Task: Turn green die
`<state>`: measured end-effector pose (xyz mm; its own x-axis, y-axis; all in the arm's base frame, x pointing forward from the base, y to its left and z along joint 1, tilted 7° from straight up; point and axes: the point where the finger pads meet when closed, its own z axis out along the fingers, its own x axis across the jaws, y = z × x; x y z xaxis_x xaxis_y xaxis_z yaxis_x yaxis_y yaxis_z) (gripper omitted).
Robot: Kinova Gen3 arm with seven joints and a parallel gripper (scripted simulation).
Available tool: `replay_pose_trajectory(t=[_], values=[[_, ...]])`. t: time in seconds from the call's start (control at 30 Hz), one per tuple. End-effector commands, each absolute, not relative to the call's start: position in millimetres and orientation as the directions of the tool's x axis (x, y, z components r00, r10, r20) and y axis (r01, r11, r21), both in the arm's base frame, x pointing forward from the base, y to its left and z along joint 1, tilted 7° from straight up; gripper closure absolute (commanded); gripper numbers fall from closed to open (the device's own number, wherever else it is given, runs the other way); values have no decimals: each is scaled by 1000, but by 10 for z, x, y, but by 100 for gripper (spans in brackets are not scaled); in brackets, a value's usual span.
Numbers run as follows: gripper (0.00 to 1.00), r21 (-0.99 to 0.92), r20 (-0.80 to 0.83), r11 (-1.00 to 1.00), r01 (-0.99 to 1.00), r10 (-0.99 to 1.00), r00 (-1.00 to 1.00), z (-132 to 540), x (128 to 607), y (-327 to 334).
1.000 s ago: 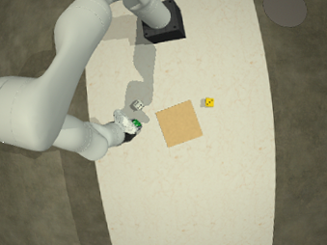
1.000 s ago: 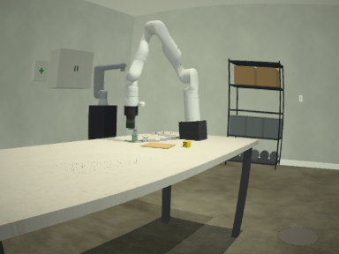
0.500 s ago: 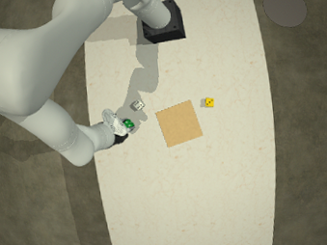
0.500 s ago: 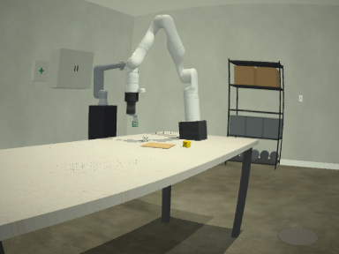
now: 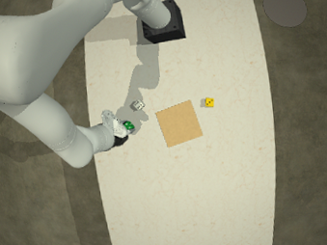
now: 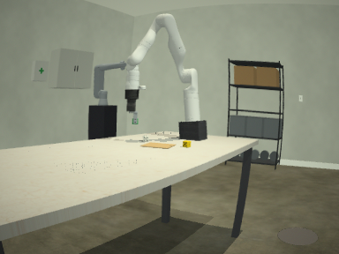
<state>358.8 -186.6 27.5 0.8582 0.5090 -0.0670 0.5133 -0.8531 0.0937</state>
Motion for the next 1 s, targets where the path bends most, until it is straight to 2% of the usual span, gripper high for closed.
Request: replay_pose_trajectory(t=[0.0,0.4,0.7,0.77,0.97], values=[[43,94,-65,-857,507,502,862,301,3595,-1861],[43,93,-58,-907,410,406,912,258,3639,-1676],[43,95,-41,-981,167,164,986,169,3731,-1270],[43,95,-41,-981,167,164,986,169,3731,-1270],[43,102,-23,-993,-52,-54,998,105,3802,-951]])
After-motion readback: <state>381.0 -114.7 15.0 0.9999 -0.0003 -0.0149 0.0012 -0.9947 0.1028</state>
